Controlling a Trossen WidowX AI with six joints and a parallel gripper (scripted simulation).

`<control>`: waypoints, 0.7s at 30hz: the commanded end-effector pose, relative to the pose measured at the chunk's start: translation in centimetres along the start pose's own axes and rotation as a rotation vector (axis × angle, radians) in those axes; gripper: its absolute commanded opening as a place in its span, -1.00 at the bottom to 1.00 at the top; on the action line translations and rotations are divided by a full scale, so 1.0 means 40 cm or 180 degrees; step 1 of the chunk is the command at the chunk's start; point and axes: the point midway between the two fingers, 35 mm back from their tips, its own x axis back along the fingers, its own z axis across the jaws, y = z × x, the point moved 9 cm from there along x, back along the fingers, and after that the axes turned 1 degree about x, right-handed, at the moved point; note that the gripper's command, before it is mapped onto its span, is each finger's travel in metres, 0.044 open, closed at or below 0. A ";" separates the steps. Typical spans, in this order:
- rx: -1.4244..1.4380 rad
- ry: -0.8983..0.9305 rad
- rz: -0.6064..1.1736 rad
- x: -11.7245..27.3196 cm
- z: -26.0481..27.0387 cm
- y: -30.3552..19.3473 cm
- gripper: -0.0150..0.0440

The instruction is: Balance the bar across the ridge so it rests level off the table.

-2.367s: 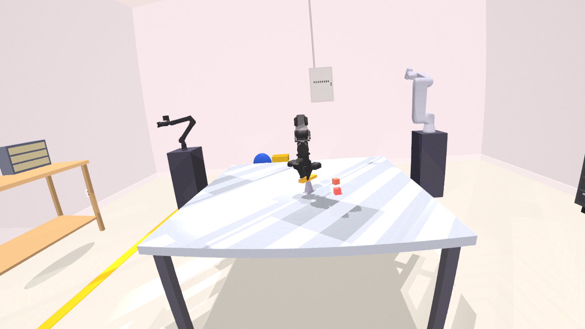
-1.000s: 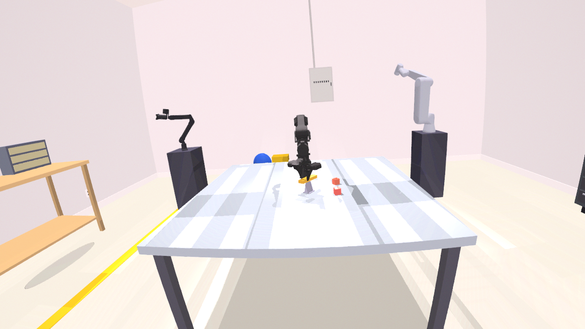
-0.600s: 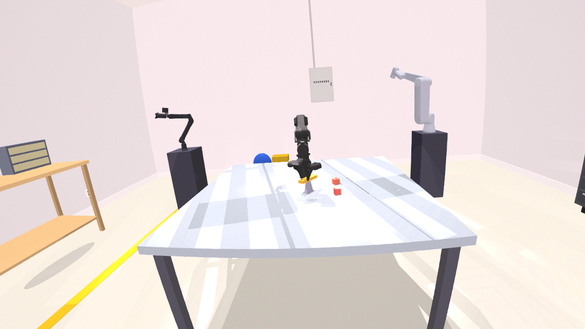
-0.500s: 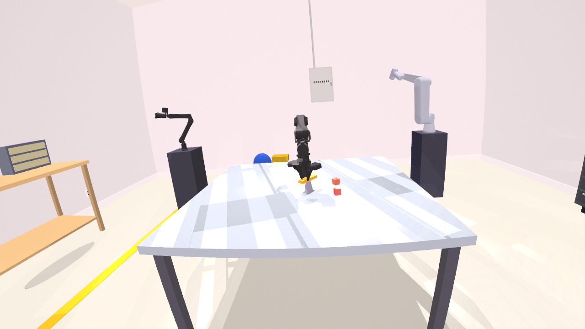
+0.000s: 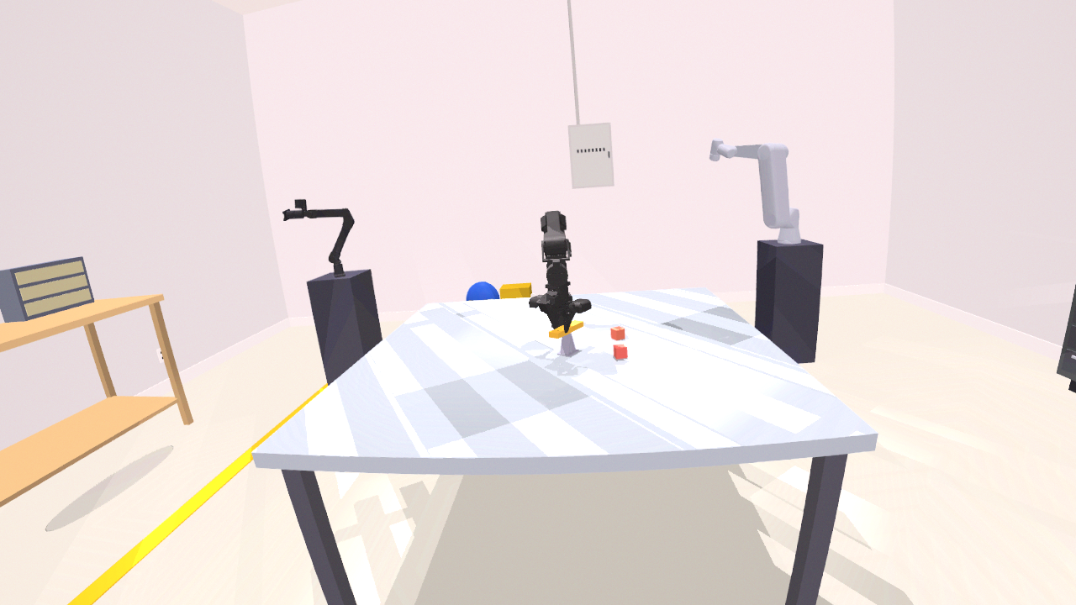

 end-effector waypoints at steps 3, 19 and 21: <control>0.0006 -0.0010 0.0012 -0.002 -0.001 0.000 -0.49; -0.0001 0.0000 0.0002 0.000 0.000 0.000 -0.49; -0.0001 0.0000 0.0002 0.000 0.000 0.000 -0.49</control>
